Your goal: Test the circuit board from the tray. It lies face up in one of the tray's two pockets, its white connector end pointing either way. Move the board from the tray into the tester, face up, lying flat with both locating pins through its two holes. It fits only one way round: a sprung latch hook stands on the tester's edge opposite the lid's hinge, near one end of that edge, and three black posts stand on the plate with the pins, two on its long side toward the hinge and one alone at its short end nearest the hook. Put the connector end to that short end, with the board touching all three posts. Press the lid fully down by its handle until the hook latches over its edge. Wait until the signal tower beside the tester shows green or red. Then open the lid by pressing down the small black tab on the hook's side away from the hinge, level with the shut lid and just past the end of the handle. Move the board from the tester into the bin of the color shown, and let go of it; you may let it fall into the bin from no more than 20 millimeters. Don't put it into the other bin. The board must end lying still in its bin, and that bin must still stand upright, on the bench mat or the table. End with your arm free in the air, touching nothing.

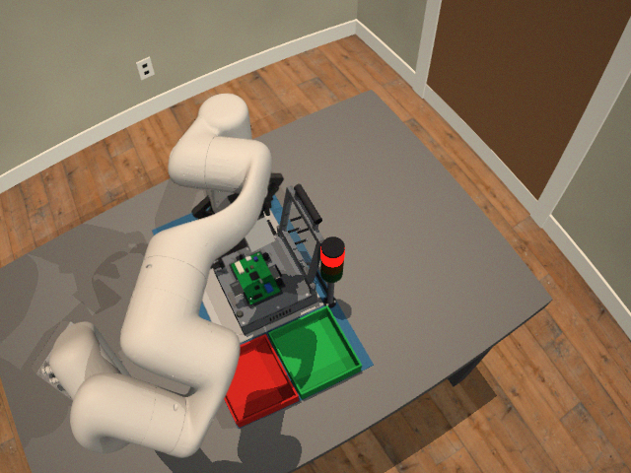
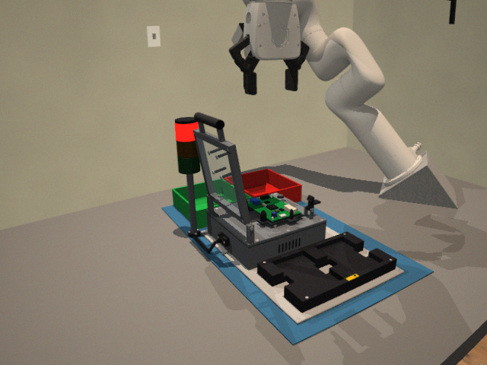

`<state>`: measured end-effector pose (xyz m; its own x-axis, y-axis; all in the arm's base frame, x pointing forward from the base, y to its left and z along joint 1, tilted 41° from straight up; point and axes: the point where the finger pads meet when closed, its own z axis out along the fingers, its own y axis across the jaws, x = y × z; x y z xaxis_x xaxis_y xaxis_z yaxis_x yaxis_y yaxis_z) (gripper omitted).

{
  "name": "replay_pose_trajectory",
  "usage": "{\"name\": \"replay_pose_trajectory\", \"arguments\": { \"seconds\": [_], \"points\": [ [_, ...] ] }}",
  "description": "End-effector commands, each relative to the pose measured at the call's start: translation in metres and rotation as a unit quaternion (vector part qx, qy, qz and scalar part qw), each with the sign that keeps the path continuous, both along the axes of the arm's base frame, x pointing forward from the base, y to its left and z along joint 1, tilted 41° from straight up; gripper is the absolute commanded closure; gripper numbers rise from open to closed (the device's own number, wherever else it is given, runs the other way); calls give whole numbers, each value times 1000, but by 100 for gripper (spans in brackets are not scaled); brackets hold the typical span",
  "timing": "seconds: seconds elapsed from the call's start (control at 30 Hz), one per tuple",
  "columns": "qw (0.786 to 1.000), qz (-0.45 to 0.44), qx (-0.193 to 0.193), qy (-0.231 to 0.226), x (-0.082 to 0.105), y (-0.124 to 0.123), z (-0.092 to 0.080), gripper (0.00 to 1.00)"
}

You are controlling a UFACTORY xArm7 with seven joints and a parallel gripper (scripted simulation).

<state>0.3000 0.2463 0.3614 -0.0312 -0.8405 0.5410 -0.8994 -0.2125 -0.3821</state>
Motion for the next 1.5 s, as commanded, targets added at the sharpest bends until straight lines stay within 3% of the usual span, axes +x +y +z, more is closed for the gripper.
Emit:
{"name": "replay_pose_trajectory", "arguments": {
  "seconds": [0.0,0.13,0.2,0.7,1.1,1.47],
  "points": [
    [1000,2,1,-1,10,-11,-17,0],
    [1000,2,1,-1,21,-23,-35,0],
    [1000,2,1,-1,21,-23,-35,0],
    [1000,2,1,-1,63,-70,-107,0],
    [1000,2,1,-1,79,-88,-134,0],
    [1000,2,1,-1,81,-90,-137,0]
  ]
}}
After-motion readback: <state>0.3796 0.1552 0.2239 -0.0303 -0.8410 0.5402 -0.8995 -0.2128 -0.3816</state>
